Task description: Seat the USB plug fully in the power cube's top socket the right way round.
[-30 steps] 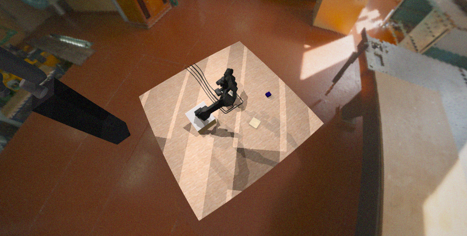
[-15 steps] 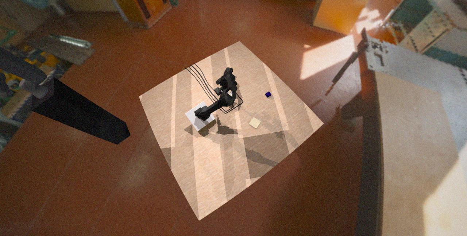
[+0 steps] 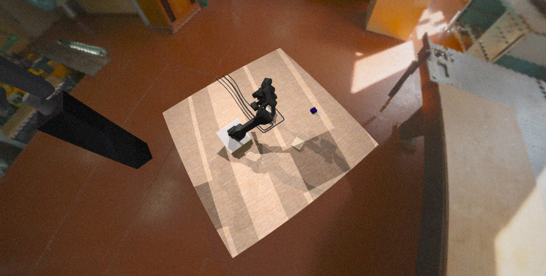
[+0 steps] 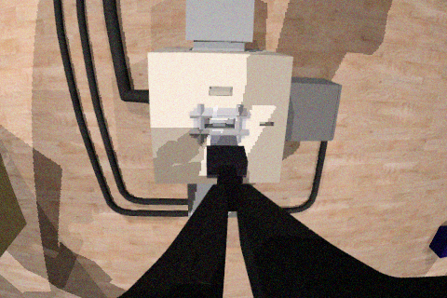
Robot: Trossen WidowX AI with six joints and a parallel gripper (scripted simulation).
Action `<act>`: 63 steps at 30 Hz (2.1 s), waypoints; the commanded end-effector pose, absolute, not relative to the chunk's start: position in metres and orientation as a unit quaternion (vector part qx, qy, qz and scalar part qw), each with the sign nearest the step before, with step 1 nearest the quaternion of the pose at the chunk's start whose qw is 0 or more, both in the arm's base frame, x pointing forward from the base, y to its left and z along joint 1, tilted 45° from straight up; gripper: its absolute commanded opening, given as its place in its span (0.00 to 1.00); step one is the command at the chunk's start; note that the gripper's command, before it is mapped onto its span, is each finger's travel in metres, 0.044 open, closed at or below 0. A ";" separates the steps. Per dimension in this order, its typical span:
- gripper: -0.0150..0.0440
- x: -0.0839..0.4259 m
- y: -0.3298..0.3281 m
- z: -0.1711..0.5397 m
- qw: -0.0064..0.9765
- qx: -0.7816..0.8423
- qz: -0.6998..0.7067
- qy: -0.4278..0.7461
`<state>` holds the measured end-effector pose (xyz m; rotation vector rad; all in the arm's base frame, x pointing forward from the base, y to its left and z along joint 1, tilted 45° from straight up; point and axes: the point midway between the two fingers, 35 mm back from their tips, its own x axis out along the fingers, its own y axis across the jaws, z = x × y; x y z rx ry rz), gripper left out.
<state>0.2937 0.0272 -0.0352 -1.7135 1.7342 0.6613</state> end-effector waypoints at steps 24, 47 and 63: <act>0.25 0.293 0.026 -0.036 0.483 -0.525 0.041 0.700; 0.25 0.293 0.026 -0.036 0.617 -0.358 -0.169 0.680; 0.25 0.293 0.026 -0.036 0.678 -0.222 -0.306 0.630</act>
